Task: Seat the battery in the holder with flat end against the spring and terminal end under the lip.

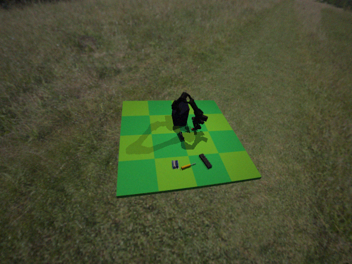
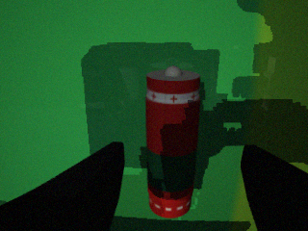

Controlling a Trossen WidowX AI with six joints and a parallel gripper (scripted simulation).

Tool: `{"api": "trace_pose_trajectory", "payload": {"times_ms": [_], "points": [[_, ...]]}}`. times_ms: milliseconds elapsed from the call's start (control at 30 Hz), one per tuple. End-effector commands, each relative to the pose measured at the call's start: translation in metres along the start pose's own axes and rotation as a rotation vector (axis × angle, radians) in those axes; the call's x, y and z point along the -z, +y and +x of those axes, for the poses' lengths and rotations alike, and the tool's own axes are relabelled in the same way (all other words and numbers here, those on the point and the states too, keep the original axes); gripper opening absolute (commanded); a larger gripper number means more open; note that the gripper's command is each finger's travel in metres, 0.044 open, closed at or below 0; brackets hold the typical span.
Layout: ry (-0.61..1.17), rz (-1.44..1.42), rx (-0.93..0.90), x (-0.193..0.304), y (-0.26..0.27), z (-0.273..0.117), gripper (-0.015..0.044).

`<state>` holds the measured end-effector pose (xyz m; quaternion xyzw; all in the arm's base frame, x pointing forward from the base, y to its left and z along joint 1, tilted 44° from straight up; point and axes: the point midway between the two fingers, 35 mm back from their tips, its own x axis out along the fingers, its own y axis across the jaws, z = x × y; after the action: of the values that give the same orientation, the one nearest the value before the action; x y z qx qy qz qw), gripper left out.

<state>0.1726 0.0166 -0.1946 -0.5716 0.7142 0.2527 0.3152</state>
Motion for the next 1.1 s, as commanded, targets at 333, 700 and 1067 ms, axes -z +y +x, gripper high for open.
{"api": "trace_pose_trajectory", "payload": {"times_ms": [333, 700, 1067], "points": [[0.015, -0.012, -0.004, 0.004, 0.004, 0.021, 0.0205], [0.015, -0.012, -0.004, 0.004, 0.004, 0.021, 0.0073], [0.012, -0.012, -0.004, 0.003, 0.004, -0.028, 0.0069]]}}
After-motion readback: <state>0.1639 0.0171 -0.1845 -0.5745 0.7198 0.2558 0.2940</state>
